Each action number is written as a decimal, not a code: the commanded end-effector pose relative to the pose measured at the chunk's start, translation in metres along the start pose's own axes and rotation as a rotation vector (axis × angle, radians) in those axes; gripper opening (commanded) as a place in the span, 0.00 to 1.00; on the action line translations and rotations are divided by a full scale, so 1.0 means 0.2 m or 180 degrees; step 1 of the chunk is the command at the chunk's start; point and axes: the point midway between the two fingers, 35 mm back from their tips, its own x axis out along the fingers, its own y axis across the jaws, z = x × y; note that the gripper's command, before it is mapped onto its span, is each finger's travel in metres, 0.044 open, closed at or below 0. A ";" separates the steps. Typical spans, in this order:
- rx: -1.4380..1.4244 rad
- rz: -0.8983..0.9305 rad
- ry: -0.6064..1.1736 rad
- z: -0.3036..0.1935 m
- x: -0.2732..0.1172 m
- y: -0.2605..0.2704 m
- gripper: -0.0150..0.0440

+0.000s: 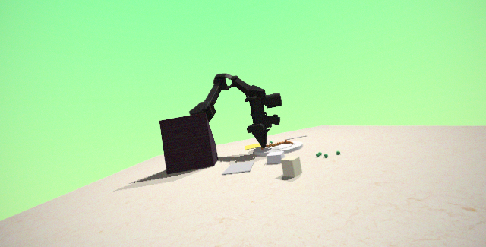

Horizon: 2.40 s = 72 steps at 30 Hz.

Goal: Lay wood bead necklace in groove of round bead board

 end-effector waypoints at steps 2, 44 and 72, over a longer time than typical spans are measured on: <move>-0.0004 0.0000 -0.0001 0.00 0.00 0.00 0.25; 0.0022 0.0010 0.0000 -0.03 -0.03 -0.03 0.25; 0.0004 0.0006 -0.0005 -0.04 -0.01 -0.04 0.83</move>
